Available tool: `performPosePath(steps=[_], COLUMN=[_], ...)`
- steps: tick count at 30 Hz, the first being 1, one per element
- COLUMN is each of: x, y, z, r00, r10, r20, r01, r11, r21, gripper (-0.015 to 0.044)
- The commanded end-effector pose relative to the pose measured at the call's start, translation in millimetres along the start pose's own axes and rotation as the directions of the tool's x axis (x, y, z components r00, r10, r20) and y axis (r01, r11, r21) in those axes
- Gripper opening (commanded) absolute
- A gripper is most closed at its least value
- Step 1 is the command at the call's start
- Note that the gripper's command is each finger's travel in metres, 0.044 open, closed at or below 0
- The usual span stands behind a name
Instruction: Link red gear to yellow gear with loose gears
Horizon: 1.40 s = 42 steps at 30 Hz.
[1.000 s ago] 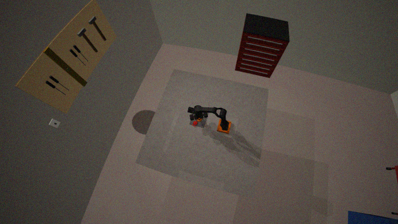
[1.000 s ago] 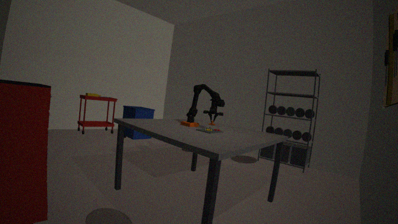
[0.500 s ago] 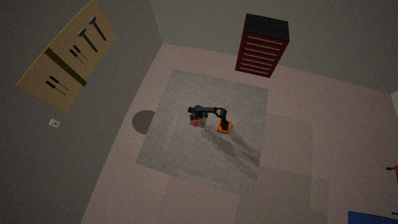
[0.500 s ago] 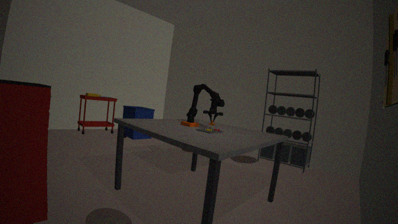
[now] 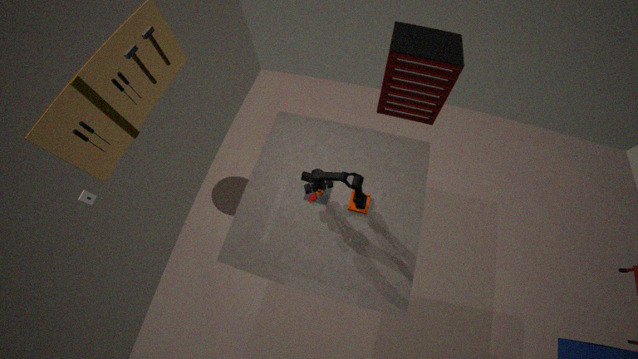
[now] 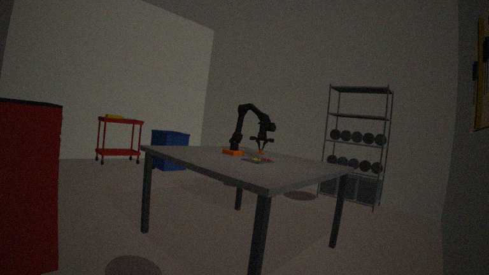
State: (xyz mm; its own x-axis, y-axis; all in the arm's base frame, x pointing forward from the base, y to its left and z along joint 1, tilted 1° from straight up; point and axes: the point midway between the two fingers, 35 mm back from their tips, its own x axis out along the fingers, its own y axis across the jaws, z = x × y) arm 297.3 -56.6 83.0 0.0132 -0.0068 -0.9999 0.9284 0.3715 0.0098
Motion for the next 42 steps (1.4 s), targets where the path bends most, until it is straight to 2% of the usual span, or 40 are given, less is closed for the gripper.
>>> performPosePath(steps=[1,12,29,35,42], x=[5,22,38,40,42], y=[-1,-1,-2,-1,-1], z=[0,1,0,1,0], r00=[1.000,1.000,1.000,1.000,1.000], r10=[-0.004,-0.004,-0.004,-0.004,-0.004], r20=[0.001,0.001,0.001,0.001,0.001], r01=[0.004,0.004,0.004,0.004,0.004], r11=[0.999,0.998,0.979,0.985,0.999], r21=[-0.042,-0.064,0.202,0.171,0.049], gripper=[0.0000,0.0000,0.0000,0.0000,0.0000])
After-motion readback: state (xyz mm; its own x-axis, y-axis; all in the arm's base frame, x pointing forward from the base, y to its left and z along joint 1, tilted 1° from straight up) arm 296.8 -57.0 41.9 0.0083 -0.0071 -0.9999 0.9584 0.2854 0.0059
